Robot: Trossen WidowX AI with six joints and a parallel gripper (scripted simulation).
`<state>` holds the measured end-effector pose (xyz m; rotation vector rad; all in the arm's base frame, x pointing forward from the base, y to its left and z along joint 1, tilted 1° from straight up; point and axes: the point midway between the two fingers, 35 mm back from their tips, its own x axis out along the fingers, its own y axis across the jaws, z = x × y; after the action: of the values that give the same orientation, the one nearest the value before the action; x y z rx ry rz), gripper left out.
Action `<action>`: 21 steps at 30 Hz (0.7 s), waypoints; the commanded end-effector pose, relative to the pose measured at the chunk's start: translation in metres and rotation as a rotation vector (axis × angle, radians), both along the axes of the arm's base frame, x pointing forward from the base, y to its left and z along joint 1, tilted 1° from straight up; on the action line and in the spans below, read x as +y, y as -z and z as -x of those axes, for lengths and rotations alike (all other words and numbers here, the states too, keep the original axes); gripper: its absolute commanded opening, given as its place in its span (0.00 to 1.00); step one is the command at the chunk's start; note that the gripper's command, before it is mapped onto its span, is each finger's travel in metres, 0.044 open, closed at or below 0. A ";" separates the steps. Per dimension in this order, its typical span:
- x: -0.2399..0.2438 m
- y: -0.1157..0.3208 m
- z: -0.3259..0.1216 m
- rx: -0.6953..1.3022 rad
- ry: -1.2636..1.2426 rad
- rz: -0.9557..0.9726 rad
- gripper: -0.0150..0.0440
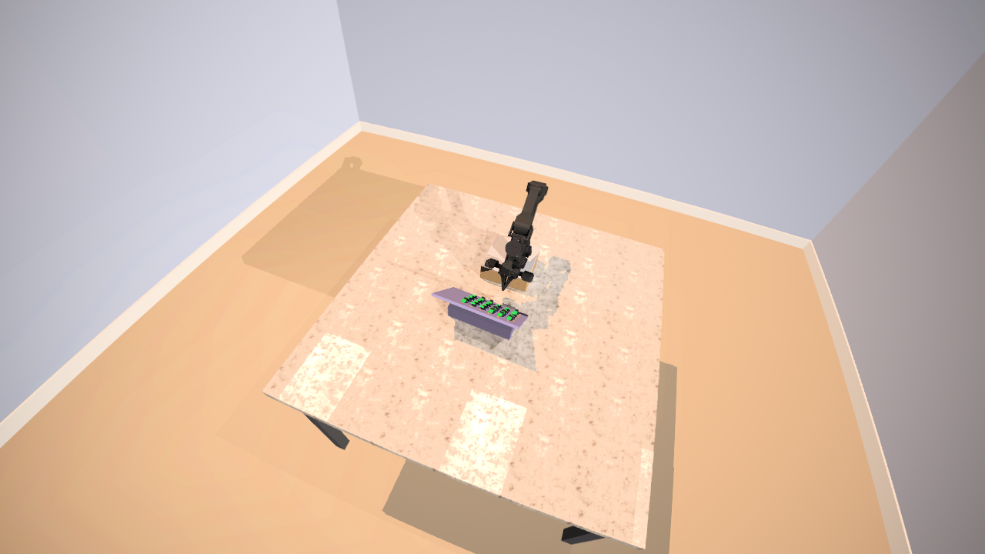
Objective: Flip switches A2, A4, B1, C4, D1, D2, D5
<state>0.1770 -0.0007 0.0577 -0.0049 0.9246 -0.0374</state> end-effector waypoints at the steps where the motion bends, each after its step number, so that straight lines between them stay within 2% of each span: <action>1: -0.016 -0.001 0.000 0.002 -0.006 -0.010 0.25; 12: -0.061 -0.011 0.006 -0.093 -0.005 -0.001 0.25; 16: -0.064 -0.012 0.006 -0.103 -0.004 0.003 0.25; 21: -0.066 0.010 -0.014 -0.126 -0.005 0.004 0.25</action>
<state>0.1820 -0.0674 0.0639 -0.0177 0.7989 -0.0405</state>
